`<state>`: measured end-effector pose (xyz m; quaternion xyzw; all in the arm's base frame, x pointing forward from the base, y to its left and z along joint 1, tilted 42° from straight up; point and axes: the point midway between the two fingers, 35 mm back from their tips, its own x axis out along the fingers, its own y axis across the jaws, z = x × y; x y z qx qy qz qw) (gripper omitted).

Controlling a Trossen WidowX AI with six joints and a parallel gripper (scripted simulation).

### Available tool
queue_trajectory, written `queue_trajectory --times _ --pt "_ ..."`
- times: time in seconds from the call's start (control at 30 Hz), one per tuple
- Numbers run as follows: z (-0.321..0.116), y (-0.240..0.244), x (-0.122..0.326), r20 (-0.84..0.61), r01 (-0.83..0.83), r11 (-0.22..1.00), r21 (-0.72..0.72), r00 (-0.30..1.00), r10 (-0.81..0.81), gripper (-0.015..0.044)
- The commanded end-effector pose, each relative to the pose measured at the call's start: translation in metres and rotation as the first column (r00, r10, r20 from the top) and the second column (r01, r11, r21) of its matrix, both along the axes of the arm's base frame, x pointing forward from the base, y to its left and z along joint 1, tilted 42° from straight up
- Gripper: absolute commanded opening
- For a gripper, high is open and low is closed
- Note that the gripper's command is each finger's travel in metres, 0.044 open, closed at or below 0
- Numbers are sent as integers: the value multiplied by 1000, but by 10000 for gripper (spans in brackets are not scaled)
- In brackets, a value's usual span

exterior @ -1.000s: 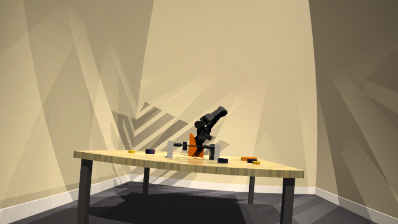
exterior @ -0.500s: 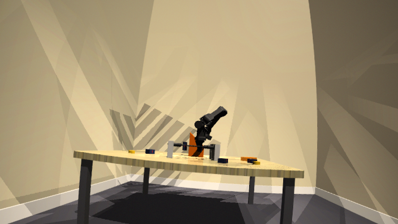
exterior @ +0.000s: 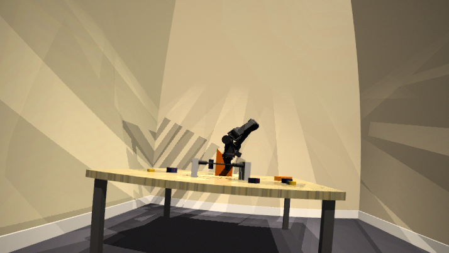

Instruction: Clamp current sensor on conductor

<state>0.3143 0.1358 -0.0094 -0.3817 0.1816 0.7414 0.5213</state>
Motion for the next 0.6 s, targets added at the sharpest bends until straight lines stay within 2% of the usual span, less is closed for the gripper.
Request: queue_trajectory --times 0.0,0.07,0.57 --pt "2 -2 0 4 9 1000 7 1000 -9 39" --pt "0 0 0 1 1 1000 0 1000 -1 0" --pt "0 -3 -4 37 39 999 21 999 -39 0"
